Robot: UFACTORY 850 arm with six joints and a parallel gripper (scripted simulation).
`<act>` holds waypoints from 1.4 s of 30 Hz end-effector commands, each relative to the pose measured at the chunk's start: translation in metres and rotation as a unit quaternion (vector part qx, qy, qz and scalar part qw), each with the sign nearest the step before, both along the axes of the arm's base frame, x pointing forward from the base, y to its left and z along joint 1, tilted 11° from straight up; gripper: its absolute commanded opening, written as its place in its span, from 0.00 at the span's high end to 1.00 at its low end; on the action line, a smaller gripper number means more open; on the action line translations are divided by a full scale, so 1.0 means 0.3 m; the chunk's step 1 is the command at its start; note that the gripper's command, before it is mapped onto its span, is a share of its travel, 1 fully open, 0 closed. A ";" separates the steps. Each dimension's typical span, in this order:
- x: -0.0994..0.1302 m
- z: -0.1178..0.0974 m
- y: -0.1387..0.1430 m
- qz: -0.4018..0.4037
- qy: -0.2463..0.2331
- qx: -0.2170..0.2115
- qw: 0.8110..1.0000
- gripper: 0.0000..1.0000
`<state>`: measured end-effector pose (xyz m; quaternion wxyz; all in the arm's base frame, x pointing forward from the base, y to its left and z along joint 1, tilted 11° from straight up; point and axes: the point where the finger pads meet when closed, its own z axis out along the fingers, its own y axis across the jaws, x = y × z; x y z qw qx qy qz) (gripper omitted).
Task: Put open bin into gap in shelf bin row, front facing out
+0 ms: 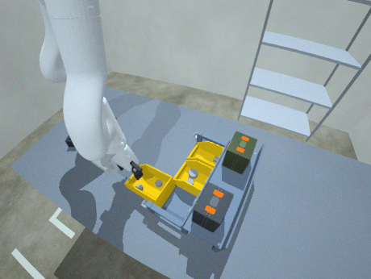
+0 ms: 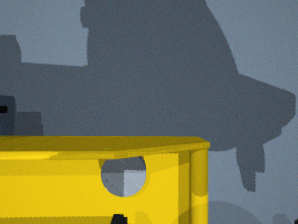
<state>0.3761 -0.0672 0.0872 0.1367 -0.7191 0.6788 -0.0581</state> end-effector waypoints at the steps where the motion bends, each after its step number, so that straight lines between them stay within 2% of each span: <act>1: 0.002 0.007 -0.001 -0.001 -0.004 -0.002 1.000 0.00; 14: 0.002 0.009 -0.001 -0.001 -0.005 -0.003 1.000 0.00; 19: 0.012 -0.023 0.002 -0.001 -0.005 -0.003 1.000 0.00; 31: 0.012 -0.023 0.002 -0.001 -0.005 -0.003 1.000 0.00; 36: 0.022 -0.054 0.006 -0.001 -0.005 -0.003 1.000 0.00; 42: 0.022 -0.054 0.006 -0.001 -0.005 -0.003 1.000 0.00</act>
